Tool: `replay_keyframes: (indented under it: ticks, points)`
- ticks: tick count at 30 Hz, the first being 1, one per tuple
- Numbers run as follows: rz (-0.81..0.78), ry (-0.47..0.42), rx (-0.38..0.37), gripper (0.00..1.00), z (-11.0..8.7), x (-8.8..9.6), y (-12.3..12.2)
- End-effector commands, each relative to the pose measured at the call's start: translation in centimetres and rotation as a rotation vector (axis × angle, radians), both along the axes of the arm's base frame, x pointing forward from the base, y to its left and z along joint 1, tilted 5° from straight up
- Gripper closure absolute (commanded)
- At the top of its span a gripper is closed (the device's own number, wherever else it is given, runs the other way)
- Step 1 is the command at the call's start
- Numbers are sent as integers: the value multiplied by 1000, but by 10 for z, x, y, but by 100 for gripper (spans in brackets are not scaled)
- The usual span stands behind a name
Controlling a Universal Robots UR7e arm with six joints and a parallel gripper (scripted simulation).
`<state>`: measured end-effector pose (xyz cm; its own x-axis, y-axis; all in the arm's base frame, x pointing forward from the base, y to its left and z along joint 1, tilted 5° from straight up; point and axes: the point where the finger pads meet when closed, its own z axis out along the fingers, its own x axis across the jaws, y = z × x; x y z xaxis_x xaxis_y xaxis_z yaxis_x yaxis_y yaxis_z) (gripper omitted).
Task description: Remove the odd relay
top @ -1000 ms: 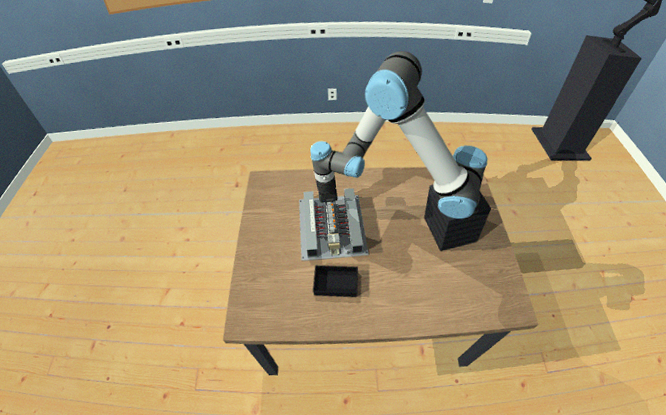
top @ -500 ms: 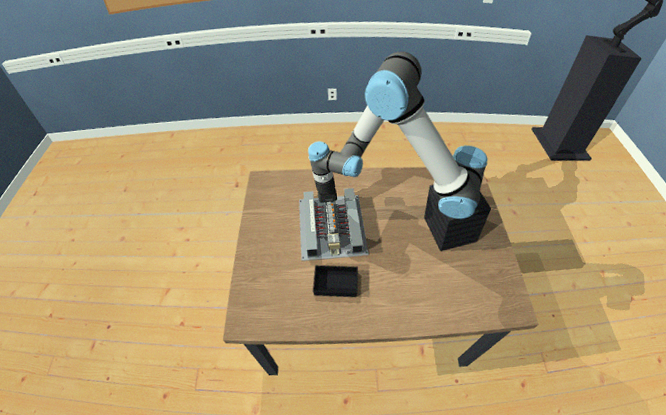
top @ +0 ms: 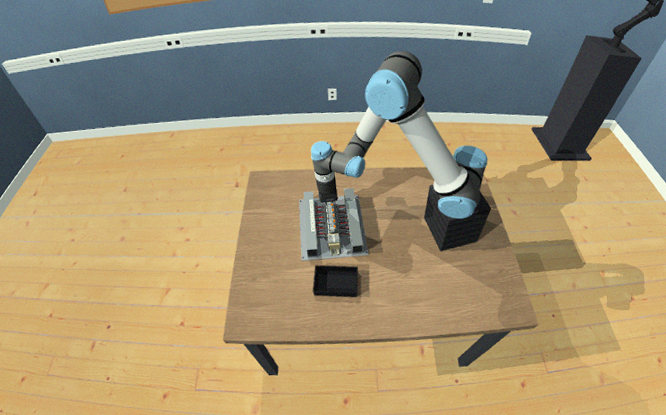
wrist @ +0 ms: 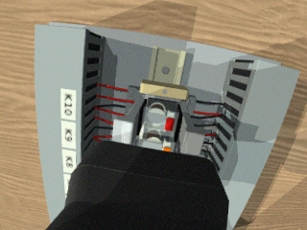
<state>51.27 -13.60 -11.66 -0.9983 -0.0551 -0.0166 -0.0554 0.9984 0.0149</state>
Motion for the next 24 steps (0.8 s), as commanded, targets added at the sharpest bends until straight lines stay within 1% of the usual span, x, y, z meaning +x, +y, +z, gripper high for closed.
replay_keyframes:
  ticks: [1, 24]
  points:
    - [0, -5, -1, 100, 1, 0, 0]
    - [-1, -41, 1, 100, 1, -1, 0]
